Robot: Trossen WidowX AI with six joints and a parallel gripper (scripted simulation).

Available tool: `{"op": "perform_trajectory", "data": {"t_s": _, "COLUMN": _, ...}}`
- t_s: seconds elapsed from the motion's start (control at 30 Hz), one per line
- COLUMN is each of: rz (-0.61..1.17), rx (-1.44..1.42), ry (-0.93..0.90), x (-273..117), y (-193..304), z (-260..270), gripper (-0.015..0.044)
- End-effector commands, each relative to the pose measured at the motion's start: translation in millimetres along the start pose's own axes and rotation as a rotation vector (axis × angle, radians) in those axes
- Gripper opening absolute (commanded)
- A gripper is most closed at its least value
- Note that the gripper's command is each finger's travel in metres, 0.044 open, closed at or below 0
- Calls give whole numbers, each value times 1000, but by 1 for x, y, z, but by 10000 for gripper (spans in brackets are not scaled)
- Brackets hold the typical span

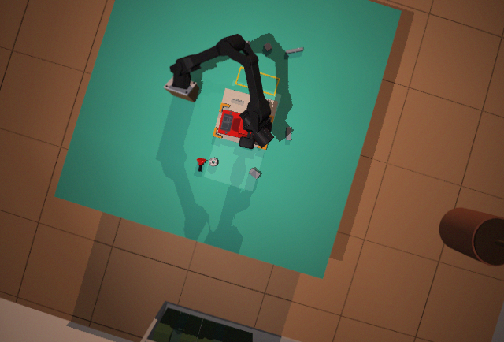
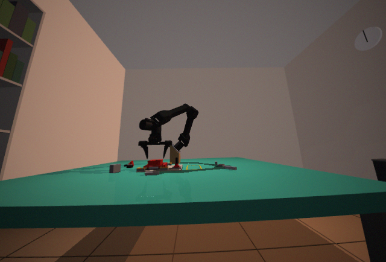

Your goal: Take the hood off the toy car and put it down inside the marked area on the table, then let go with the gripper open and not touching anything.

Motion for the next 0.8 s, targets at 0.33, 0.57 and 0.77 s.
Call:
{"op": "perform_trajectory", "data": {"t_s": 0.33, "rz": 5, "rx": 10, "ry": -6, "x": 8, "y": 2, "z": 1, "gripper": 440}}
{"op": "perform_trajectory", "data": {"t_s": 0.57, "rz": 5, "rx": 10, "ry": -6, "x": 11, "y": 2, "z": 1, "gripper": 440}}
{"op": "perform_trajectory", "data": {"t_s": 0.77, "rz": 5, "rx": 10, "ry": -6, "x": 14, "y": 2, "z": 1, "gripper": 440}}
Point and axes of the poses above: the point midway between the two fingers, 35 mm back from their tips, its own x axis out along the fingers, its own z axis across the jaws, y = z × x, the point moved 7 cm from there along -x, back along the fingers, and after that the axes turned 10 degrees about x, right-handed, at the moved point
